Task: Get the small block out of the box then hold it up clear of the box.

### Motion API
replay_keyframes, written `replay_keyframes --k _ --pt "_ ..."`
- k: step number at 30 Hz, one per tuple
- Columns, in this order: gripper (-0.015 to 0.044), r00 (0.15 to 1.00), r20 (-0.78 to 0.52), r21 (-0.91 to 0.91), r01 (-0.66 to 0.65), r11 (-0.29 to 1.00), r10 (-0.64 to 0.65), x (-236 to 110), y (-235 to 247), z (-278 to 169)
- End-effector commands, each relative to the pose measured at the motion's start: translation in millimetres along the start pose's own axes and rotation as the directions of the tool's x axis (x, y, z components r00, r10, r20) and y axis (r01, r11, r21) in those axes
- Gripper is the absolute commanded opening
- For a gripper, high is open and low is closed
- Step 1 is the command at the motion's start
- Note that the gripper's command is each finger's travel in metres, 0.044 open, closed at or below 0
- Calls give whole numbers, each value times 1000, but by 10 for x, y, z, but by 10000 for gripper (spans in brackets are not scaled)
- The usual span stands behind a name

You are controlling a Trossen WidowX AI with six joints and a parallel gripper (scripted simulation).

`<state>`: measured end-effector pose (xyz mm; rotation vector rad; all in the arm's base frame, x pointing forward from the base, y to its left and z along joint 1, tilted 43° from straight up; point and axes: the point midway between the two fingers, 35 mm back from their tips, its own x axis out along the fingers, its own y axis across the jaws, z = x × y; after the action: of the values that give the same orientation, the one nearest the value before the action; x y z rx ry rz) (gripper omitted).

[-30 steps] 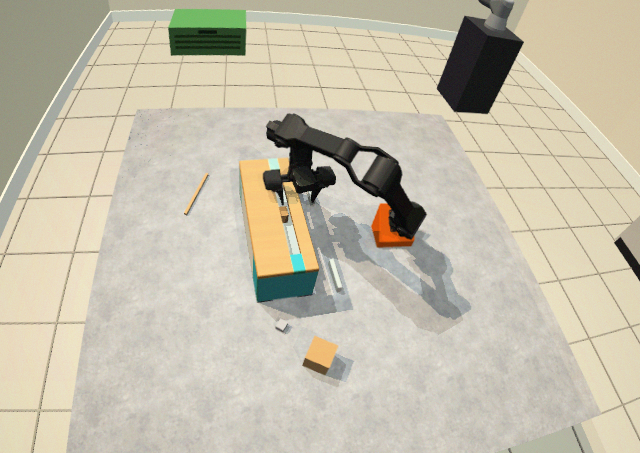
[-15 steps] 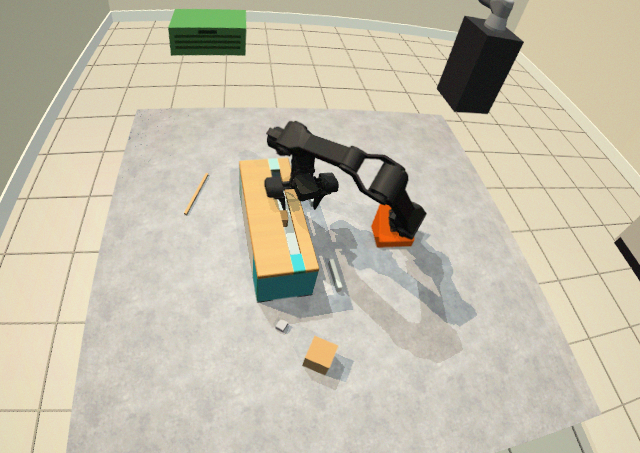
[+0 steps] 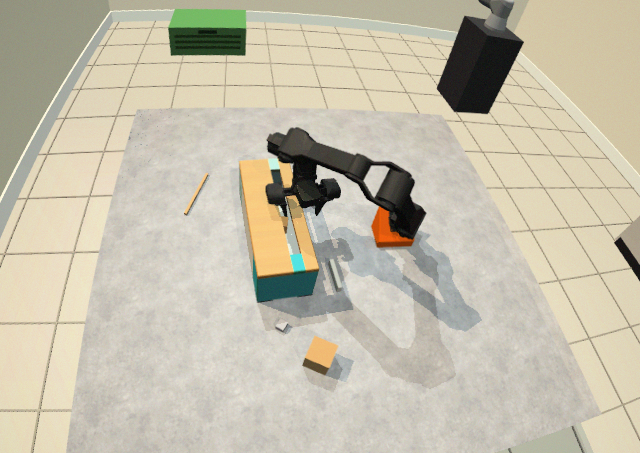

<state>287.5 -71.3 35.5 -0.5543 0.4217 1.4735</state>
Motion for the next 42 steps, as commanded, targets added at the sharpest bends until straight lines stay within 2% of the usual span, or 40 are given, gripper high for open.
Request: replay_keyframes --k 1,9,36,42 --pt "400 1000 1 1 5 1000 -5 -12 -11 -47" --pt "400 1000 1 1 5 1000 -5 -20 -13 -87" --pt "400 1000 2 1 5 1000 -5 38 -16 192" --pt "400 1000 2 1 5 1000 -5 16 -15 86"
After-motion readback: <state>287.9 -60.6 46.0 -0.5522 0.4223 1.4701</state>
